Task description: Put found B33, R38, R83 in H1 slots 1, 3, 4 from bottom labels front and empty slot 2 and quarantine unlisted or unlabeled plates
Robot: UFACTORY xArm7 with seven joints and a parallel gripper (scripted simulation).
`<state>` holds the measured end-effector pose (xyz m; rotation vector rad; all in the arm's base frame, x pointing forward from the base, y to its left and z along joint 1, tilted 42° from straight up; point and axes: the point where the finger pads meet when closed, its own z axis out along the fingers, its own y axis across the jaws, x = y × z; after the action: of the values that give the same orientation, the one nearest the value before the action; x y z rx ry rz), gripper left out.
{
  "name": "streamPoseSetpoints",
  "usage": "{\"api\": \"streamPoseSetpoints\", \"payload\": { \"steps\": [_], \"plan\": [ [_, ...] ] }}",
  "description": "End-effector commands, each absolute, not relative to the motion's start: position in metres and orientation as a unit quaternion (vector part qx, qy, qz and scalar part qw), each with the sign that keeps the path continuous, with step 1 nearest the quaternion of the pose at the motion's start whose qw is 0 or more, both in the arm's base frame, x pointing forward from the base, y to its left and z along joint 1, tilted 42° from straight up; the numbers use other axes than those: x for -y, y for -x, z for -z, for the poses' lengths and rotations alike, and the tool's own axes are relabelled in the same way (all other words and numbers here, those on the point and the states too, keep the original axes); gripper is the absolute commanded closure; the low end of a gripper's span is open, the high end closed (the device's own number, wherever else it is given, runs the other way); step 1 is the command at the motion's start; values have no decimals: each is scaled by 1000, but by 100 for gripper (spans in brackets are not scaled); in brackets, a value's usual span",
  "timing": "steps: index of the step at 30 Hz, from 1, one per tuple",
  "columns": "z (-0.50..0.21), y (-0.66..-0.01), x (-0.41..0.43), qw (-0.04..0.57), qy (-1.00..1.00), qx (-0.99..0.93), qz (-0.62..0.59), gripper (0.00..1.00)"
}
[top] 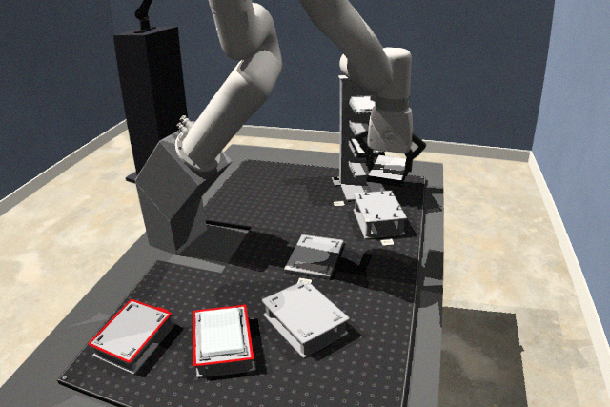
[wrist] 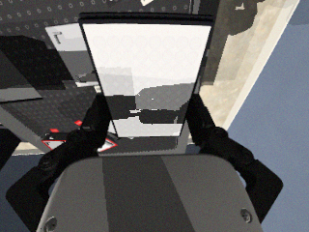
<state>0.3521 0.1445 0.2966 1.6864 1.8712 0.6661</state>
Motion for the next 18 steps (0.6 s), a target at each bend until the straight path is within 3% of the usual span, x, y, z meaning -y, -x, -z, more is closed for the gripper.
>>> {"api": "streamPoseSetpoints", "payload": {
  "steps": [1, 18],
  "plan": [
    [-300, -354, -121, 265, -623, -693, -248, 100],
    [-305, -361, -46, 265, -623, -693, -248, 100]
  ]
}}
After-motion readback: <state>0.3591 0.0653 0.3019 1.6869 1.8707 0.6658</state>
